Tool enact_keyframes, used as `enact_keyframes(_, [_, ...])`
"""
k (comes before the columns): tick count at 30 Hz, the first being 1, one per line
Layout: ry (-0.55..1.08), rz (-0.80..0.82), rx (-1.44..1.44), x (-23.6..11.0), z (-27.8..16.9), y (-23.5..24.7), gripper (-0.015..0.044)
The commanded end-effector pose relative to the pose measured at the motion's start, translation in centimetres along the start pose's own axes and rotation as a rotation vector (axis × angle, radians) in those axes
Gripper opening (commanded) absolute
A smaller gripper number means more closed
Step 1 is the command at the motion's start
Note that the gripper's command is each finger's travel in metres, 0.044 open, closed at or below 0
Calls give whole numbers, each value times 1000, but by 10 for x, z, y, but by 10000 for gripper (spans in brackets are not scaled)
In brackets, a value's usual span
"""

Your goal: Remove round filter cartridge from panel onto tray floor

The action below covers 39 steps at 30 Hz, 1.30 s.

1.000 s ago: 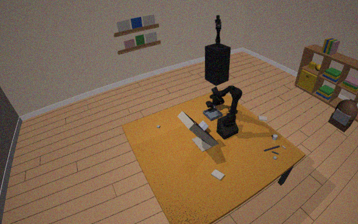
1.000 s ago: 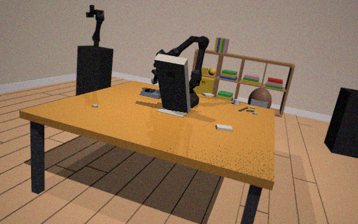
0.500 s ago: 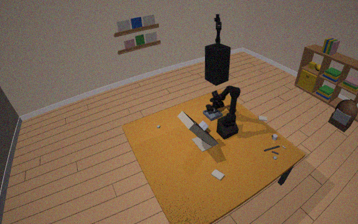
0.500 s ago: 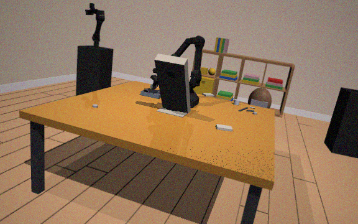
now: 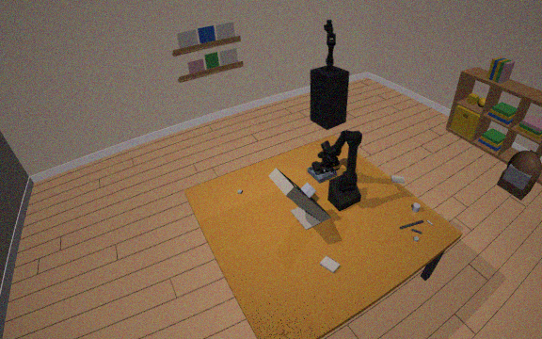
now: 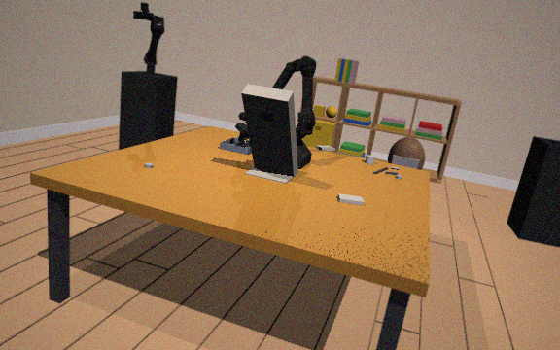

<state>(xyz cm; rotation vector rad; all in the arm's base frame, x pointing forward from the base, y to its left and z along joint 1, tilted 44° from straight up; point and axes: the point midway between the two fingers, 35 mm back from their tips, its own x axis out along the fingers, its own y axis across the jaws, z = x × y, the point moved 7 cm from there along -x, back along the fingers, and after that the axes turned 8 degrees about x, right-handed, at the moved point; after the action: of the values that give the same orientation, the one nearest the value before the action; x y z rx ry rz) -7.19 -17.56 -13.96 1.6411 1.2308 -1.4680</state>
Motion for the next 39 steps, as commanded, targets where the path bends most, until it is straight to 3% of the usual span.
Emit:
enact_keyframes(1, [2,0,0,0,0,0,210])
enact_keyframes(10, [2,0,0,0,0,0,440])
enact_keyframes(15, [2,0,0,-2,1,0,440])
enact_keyframes(22, [1,1,-1,-61,35,5,440])
enact_keyframes(25, [-9,-3,-1,-47,30,4,440])
enact_keyframes(39, [-9,-3,-1,-47,30,4,440])
